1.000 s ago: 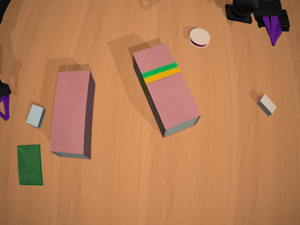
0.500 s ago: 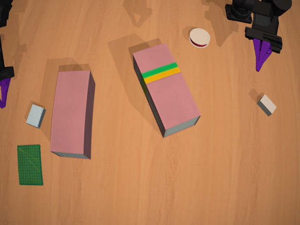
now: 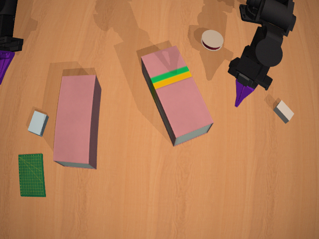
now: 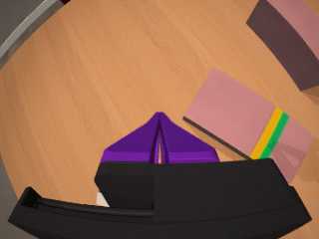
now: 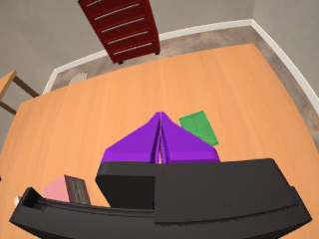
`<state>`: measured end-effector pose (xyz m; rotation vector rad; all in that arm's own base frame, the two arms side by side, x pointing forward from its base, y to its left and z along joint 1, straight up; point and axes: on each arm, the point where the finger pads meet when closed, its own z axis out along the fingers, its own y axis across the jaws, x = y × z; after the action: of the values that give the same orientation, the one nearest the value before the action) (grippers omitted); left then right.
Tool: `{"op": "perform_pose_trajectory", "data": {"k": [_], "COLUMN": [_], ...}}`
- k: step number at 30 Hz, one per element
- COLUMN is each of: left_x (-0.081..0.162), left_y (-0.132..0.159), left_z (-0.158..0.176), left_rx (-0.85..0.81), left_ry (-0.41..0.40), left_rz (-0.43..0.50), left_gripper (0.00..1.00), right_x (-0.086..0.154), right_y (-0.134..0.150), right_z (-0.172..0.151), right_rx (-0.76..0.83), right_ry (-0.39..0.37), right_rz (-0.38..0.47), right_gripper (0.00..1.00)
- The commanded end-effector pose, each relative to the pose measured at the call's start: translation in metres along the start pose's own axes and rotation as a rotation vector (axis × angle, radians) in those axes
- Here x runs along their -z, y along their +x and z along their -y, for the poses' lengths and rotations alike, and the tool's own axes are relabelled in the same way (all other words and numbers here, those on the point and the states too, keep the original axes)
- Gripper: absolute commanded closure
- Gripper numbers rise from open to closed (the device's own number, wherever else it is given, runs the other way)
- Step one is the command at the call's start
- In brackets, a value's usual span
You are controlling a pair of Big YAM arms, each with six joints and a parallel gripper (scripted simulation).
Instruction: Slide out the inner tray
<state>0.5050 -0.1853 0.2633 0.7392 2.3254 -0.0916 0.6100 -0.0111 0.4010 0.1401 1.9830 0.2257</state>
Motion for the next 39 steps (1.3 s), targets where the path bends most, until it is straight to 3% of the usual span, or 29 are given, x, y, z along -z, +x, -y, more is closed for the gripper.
{"op": "perform_pose_trajectory", "data": {"k": [1,3,10,18,22,25,32,34,35,37,38,39], "left_x": [-0.02,-0.02,-0.064,-0.094,-0.099,-0.106,-0.112,-0.093,-0.116,-0.116,-0.118,-0.118], "left_y": [-0.019,-0.019,-0.012,-0.002,0.002,0.002,0.007,-0.005,0.015,0.015,0.019,0.023], "left_z": [0.014,0.014,0.049,0.077,0.067,0.092,0.097,0.079,0.084,0.084,0.101,0.104], "left_rx": [0.076,0.076,0.109,0.121,0.141,0.112,0.111,0.135,0.127,0.127,0.093,0.09], "left_ry": [0.043,0.043,0.091,0.1,0.09,0.102,0.098,0.087,0.092,0.092,0.111,0.113], "left_rz": [-0.126,-0.126,-0.363,-0.556,-0.589,-0.631,-0.68,-0.636,-0.692,-0.692,-0.698,-0.712], "left_gripper": [1.0,1.0,1.0,1.0,1.0,1.0,1.0,1.0,1.0,1.0,1.0,1.0], "right_x": [0.03,0.03,0.07,0.107,0.107,0.121,0.131,0.126,0.138,0.138,0.135,0.109], "right_y": [-0.032,-0.032,-0.045,-0.054,-0.051,-0.055,-0.057,-0.06,-0.071,-0.071,-0.068,-0.03], "right_z": [-0.018,-0.018,-0.03,-0.037,-0.036,-0.039,-0.037,-0.037,-0.042,-0.042,-0.04,-0.044], "right_rx": [0.097,0.097,0.166,0.218,0.22,0.23,0.236,0.234,0.234,0.234,0.223,0.212], "right_ry": [-0.018,-0.018,0.001,0.024,0.029,0.034,0.049,0.048,0.04,0.04,0.04,0.023], "right_rz": [0.137,0.137,0.277,0.396,0.403,0.438,0.47,0.466,0.494,0.494,0.476,0.39], "right_gripper": [1.0,1.0,1.0,1.0,1.0,1.0,1.0,1.0,1.0,1.0,1.0,1.0]}}
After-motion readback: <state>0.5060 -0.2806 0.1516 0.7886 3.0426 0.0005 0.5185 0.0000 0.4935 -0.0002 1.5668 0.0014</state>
